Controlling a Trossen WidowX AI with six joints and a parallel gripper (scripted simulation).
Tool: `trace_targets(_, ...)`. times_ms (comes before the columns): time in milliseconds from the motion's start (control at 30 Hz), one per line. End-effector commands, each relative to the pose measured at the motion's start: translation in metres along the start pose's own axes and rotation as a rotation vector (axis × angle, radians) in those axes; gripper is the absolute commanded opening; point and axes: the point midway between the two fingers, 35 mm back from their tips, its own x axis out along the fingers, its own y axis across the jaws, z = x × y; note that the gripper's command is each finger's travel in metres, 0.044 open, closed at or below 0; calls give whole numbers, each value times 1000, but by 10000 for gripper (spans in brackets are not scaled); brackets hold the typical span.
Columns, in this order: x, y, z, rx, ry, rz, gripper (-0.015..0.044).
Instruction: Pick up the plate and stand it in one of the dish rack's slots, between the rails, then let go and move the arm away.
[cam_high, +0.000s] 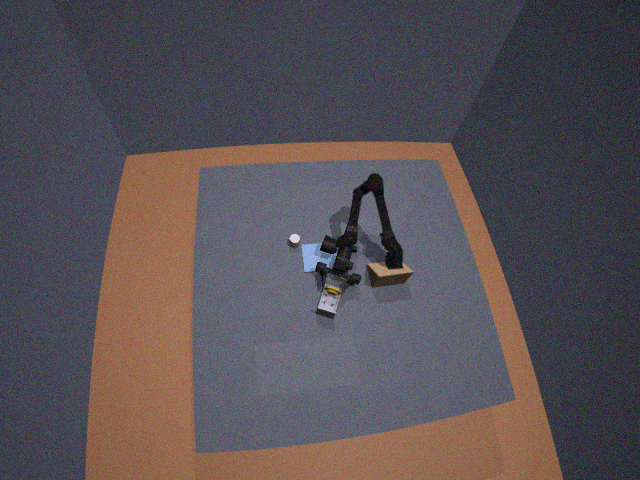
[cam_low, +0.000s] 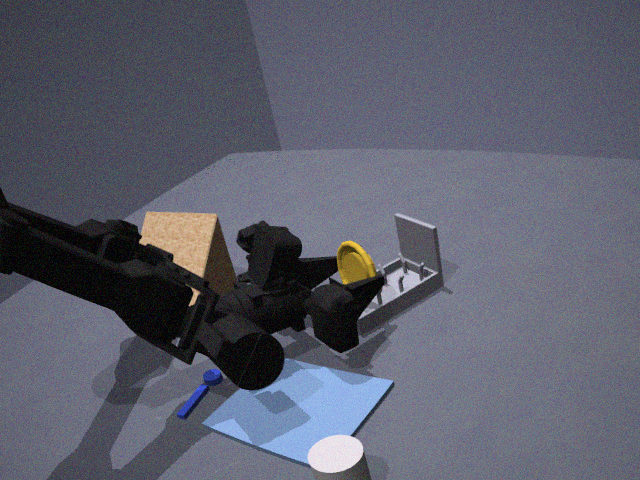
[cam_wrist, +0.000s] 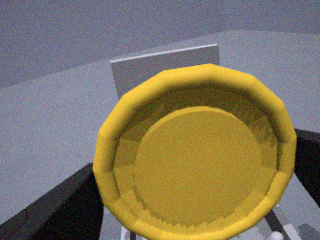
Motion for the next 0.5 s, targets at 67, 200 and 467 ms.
trace_targets(67, 0, 0, 0, 0, 0, 0, 0)
trace_targets(200, 0, 0, 0, 0, 0, 0, 0)
trace_targets(467, 0, 0, 0, -3, -1, -2, 79)
